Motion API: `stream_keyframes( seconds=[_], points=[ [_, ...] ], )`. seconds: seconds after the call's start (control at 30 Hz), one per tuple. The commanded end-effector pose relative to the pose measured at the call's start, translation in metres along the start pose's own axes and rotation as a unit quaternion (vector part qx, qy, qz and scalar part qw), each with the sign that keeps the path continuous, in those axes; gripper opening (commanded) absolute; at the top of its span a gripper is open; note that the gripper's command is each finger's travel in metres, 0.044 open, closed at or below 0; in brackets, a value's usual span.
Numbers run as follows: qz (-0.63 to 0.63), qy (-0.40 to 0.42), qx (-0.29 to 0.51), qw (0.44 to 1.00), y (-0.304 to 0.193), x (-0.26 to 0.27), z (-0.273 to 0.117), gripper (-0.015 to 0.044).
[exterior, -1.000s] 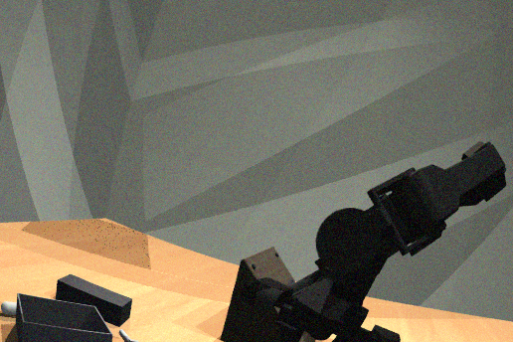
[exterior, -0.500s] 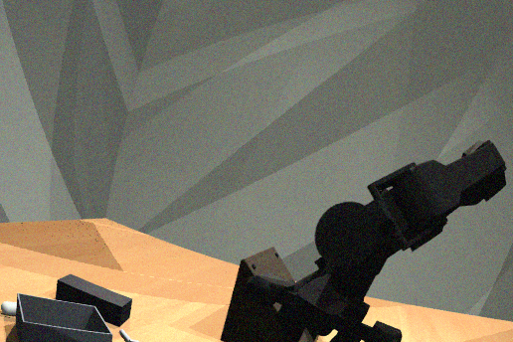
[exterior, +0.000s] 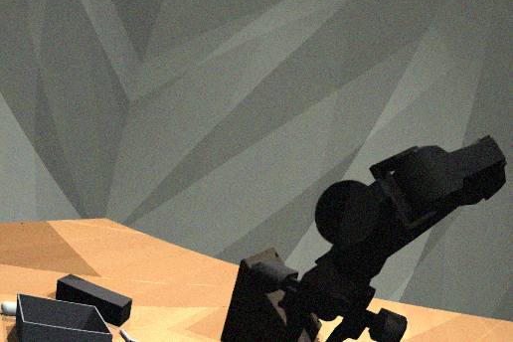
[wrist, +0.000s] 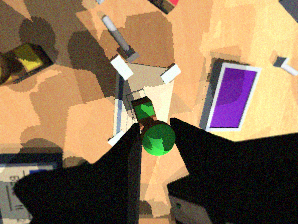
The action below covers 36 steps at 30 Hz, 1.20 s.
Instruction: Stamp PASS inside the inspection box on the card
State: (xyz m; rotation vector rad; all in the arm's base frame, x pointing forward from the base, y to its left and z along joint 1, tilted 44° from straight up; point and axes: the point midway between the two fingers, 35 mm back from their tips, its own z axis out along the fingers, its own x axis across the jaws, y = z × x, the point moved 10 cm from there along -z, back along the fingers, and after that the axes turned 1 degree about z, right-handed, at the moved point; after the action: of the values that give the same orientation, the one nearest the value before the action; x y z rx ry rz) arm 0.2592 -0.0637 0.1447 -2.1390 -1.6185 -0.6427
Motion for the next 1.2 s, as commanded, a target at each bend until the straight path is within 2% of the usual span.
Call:
stream_keyframes(
  seconds=[0.0, 0.87, 1.17],
  points=[
    [-0.002, -0.001, -0.001, 1.0, 0.001, -0.001, -0.007, 0.0],
    [-0.002, -0.001, 0.0, 1.0, 0.003, -0.008, -0.046, 0.0],
    [-0.002, -0.003, -0.001, 1.0, 0.03, -0.034, -0.045, 0.0]
  ],
)
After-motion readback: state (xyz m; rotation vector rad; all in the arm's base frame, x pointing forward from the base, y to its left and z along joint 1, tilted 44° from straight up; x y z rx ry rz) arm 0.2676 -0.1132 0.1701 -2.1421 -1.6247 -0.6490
